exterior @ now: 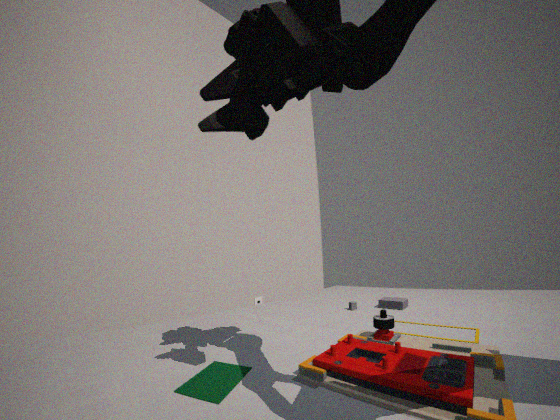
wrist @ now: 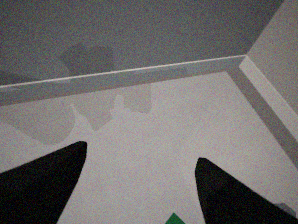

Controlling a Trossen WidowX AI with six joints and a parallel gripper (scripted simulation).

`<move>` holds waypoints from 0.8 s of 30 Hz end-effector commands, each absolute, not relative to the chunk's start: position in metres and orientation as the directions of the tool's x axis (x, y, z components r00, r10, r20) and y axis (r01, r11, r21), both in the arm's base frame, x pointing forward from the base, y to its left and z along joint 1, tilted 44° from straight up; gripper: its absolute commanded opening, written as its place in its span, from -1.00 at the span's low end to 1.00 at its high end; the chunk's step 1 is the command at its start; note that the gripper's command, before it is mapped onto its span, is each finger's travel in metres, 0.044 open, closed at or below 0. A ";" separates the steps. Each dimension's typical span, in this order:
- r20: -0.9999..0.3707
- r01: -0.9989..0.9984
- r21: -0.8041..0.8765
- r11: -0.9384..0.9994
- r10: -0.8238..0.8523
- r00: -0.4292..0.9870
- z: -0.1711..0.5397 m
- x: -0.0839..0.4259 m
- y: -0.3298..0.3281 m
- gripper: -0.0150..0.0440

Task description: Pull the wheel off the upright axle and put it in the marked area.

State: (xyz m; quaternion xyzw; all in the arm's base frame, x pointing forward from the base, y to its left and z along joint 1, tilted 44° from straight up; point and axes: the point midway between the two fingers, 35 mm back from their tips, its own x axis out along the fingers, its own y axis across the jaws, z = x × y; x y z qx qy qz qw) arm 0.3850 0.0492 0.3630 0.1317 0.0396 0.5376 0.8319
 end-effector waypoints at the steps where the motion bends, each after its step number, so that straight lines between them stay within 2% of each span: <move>1: 0.021 -0.766 0.419 0.488 0.838 0.545 0.314 0.435 0.023 0.53; 13: -0.208 -0.501 0.605 0.619 0.730 0.651 0.210 0.479 -0.015 0.53; 24: -0.494 -0.232 0.676 0.699 0.664 0.562 0.101 0.470 -0.041 0.53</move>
